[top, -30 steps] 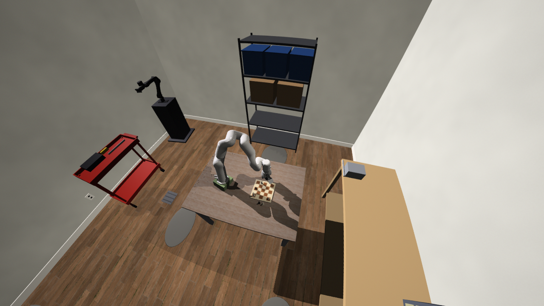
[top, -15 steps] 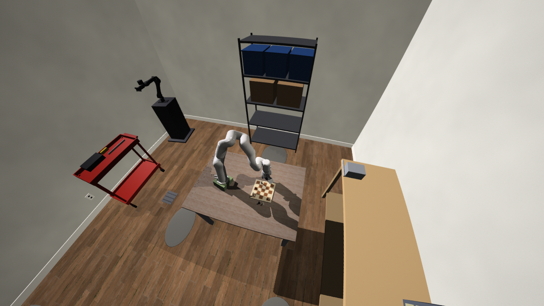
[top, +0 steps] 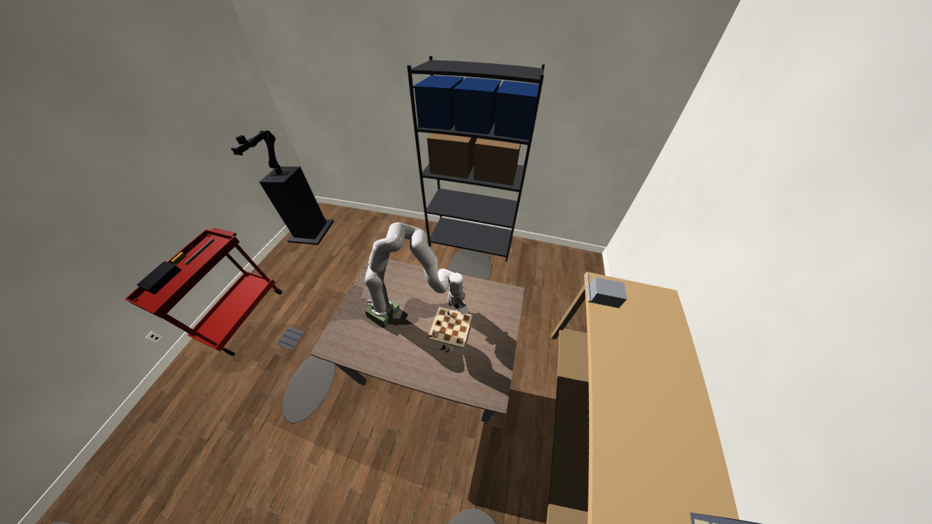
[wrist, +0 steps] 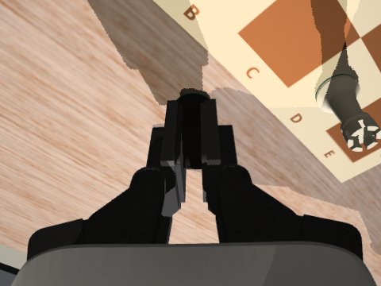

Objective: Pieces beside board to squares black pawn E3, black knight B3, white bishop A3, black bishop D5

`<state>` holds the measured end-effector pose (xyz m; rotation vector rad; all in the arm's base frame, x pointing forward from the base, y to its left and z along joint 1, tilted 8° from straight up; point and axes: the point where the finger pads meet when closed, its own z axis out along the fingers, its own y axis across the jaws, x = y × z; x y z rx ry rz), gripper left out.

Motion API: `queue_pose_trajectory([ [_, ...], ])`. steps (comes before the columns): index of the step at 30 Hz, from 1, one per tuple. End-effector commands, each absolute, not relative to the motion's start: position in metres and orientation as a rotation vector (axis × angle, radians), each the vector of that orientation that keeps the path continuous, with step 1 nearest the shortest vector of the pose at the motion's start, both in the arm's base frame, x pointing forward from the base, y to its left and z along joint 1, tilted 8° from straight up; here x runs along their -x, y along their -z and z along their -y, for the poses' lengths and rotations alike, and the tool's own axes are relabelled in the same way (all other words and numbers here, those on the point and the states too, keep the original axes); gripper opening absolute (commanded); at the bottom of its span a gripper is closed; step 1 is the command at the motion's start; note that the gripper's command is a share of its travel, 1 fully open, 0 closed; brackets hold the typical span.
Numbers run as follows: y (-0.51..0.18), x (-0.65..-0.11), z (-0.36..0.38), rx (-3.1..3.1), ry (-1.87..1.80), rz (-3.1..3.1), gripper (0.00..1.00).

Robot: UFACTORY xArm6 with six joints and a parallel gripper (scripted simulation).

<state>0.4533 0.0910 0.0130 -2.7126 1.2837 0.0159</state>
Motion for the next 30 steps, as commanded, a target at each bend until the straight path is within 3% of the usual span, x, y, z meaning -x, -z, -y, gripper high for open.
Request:
queue_pose_trajectory([
  [1,-0.014,-0.454,-0.091,2.711,-0.013,-1.283,0.00],
  [8,-0.024,-0.454,-0.090,2.711,-0.013,-1.283,0.00],
  [20,-0.103,-0.449,-0.079,2.711,-0.013,-1.283,0.00],
  [30,-0.113,-0.449,-0.078,2.711,-0.013,-1.283,0.00],
])
